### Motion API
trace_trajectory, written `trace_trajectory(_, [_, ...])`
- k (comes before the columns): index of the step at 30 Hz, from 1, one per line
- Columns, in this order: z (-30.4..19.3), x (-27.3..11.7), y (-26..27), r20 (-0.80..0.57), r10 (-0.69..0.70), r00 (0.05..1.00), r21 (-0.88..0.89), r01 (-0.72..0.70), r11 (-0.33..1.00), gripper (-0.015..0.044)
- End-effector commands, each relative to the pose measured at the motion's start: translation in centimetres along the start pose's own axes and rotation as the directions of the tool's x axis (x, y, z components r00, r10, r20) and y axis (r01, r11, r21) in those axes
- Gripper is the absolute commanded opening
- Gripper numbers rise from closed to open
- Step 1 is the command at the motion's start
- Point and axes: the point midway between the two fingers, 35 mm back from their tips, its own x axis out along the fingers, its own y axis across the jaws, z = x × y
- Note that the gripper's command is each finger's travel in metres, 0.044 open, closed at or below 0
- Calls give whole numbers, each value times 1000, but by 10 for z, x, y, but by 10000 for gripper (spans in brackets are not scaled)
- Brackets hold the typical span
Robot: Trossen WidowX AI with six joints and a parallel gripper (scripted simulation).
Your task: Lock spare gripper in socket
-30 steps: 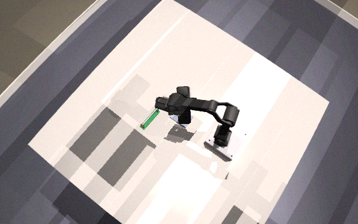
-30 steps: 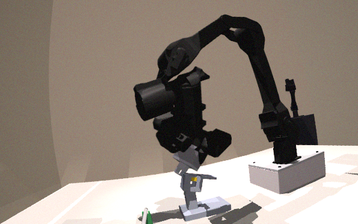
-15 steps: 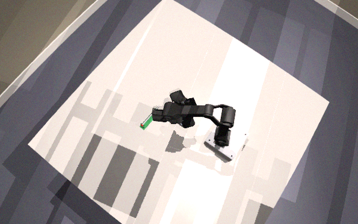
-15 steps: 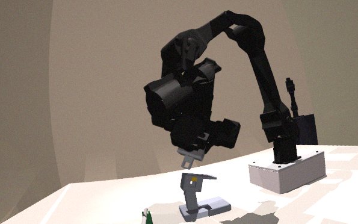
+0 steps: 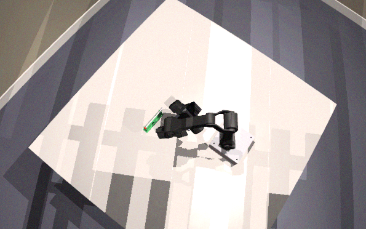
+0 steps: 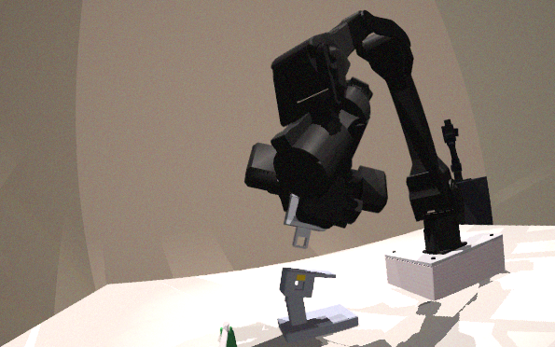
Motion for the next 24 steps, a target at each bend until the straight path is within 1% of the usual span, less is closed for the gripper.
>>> trace_trajectory(1, [-2,-4,-1,-20,-39,999,-44,38,998,0])
trace_trajectory(5, [-1,-4,-1,-20,-39,999,-48,38,998,0])
trace_trajectory(10, [7,2,1,-27,-45,999,-106,42,994,0])
trace_trajectory(24, [21,11,1,-29,-47,998,-119,43,992,0])
